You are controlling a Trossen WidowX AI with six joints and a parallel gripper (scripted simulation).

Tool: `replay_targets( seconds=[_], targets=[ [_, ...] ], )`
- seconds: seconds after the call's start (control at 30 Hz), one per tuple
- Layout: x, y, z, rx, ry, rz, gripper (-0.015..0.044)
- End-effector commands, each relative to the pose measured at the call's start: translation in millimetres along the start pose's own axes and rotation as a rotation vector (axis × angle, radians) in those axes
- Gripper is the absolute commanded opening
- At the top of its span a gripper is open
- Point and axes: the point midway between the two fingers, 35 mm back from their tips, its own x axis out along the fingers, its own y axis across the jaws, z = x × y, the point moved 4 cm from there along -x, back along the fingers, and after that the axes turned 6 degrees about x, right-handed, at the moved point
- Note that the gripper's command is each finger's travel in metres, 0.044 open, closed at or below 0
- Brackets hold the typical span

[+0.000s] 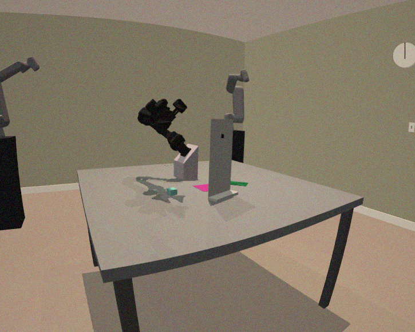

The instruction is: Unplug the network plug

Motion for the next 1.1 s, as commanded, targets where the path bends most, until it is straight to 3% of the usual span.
replay_targets(
  seconds=[0.0, 0.3, 0.6, 1.07],
  targets=[
    [0, 0, -1, 0.006, 0.006, 0.003, 0.0374],
    [-15, -4, -73, 0.336, 0.300, 0.116, 0.0156],
    [-47, -2, -135, 0.755, 0.602, 0.151, 0.0156],
    [-26, 1, -140, 0.764, 0.608, 0.151, 0.0156]
  ],
)
